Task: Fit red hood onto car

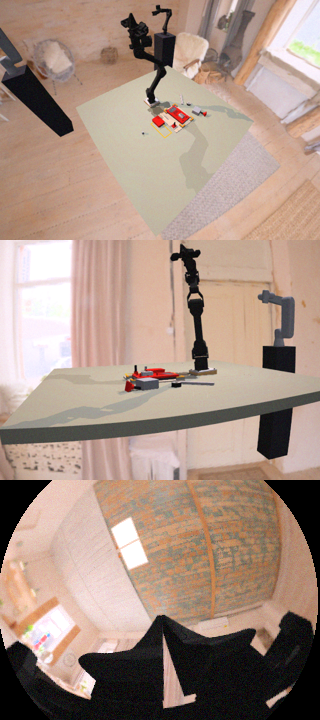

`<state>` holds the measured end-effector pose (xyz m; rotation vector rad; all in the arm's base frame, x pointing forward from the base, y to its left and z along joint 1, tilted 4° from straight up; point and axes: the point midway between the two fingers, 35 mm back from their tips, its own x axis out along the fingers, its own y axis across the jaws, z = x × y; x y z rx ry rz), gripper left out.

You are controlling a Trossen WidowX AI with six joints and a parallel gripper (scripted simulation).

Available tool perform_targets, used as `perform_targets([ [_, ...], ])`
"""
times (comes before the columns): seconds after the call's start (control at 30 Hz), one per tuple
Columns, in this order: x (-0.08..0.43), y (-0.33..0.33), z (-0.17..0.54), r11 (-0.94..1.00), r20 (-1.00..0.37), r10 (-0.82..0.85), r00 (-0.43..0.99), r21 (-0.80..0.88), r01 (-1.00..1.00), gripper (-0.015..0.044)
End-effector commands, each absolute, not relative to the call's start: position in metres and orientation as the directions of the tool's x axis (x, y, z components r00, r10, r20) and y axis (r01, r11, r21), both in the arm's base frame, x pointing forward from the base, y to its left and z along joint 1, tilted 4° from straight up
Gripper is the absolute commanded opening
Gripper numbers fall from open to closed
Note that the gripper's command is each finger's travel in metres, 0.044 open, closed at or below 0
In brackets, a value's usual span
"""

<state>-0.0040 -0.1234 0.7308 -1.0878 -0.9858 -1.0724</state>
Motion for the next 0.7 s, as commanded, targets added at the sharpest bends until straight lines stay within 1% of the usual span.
perform_targets([
  [0.0,-0.004,-0.125,0.73,0.124,0.965,-0.172,0.199,-0.18,0.976,0.0026],
  [0.27,-0.004,-0.18,0.712,0.217,0.928,-0.337,0.156,-0.084,0.973,0.0236],
  [0.5,0.009,-0.223,0.689,0.316,0.872,-0.462,0.161,-0.008,0.949,0.042],
  [0.53,0.011,-0.229,0.686,0.321,0.862,-0.48,0.163,0.0,0.947,0.044],
  [0.67,0.021,-0.252,0.67,0.343,0.815,-0.552,0.178,0.027,0.939,0.044],
])
